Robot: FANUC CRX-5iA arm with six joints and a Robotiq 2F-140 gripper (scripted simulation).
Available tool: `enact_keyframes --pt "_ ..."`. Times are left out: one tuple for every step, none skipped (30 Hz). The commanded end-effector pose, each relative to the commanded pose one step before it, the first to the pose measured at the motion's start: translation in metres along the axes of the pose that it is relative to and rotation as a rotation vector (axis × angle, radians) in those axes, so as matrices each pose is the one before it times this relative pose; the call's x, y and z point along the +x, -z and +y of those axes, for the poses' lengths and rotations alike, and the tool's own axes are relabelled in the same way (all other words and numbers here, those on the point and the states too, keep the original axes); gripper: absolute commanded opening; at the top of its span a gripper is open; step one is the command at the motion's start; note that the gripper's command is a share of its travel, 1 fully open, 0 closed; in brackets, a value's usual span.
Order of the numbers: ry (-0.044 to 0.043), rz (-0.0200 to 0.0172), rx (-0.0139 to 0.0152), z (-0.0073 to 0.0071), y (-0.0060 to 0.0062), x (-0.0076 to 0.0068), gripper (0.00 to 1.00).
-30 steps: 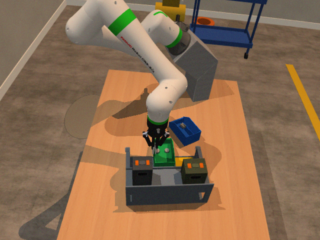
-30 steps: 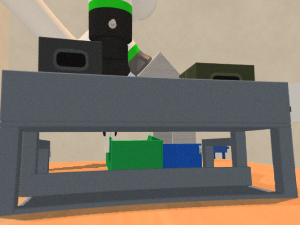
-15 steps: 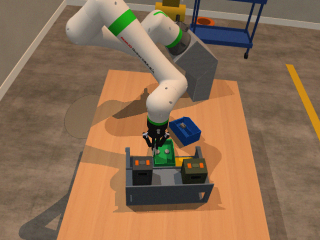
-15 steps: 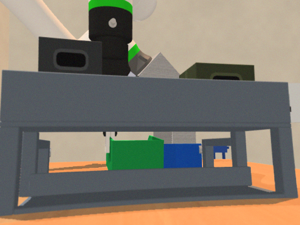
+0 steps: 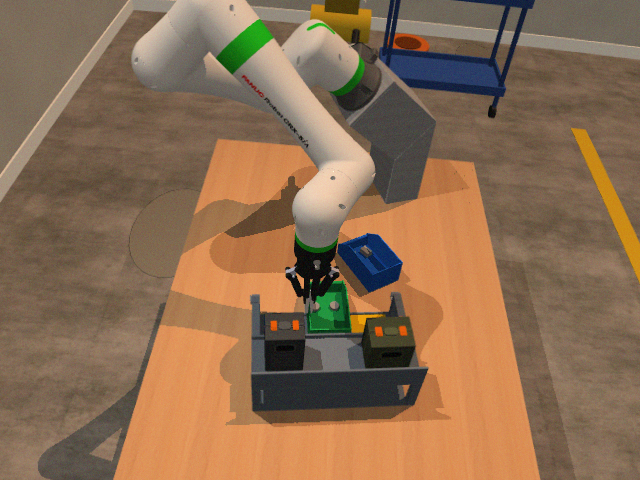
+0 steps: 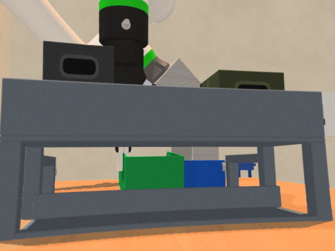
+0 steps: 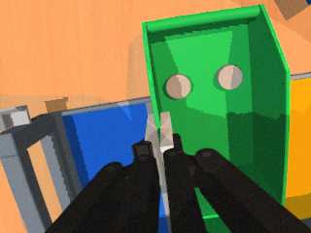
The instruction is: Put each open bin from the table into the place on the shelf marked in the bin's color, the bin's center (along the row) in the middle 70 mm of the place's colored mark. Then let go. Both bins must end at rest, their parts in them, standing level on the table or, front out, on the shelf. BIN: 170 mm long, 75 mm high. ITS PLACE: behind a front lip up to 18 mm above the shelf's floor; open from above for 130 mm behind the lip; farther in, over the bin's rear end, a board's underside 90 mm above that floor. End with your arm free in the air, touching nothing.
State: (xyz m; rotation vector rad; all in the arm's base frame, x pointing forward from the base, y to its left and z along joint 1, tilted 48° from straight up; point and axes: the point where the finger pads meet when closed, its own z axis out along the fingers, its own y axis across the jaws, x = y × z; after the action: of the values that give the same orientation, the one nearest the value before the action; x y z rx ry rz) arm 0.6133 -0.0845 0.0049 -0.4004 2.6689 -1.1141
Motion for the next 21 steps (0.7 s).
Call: enact_keyframes --pt "0.00001 -0.00209 -0.00011 0.00011 0.00019 -0.00137 0.0" --pt "0.0 -0.0006 0.0 0.0 0.0 -0.00042 0.0" --pt "0.0 -0.00055 0.0 0.0 0.0 -0.00039 0.0" --pt "0.0 -0.00051 0.0 0.0 0.0 -0.00035 0.0" --pt "0.0 -0.00046 0.0 0.0 0.0 -0.00032 0.0" --pt "0.0 -0.00041 0.0 0.0 0.0 -0.00029 0.0" --pt "0.0 -0.00037 0.0 0.0 0.0 -0.00026 0.0" --pt "0.0 -0.00032 0.0 0.0 0.0 -0.00022 0.0" --pt "0.0 0.0 0.0 0.0 0.0 0.0 0.0" --pt "0.0 0.0 0.0 0.0 0.0 0.0 0.0" --pt "0.0 -0.00027 0.0 0.0 0.0 -0.00019 0.0" --pt "0.0 -0.00023 0.0 0.0 0.0 -0.00016 0.0" --pt "0.0 -0.00018 0.0 0.0 0.0 -0.00013 0.0" --pt "0.0 -0.00014 0.0 0.0 0.0 -0.0001 0.0" --pt "0.0 -0.00011 0.0 0.0 0.0 -0.00007 0.0" --pt "0.0 -0.00007 0.0 0.0 0.0 -0.00005 0.0" --pt "0.0 -0.00005 0.0 0.0 0.0 -0.00003 0.0" --pt "0.0 -0.00003 0.0 0.0 0.0 -0.00002 0.0" --pt "0.0 -0.00001 0.0 0.0 0.0 -0.00001 0.0" --pt "0.0 0.0 0.0 0.0 0.0 0.0 0.0" --pt "0.0 0.0 0.0 0.0 0.0 0.0 0.0"
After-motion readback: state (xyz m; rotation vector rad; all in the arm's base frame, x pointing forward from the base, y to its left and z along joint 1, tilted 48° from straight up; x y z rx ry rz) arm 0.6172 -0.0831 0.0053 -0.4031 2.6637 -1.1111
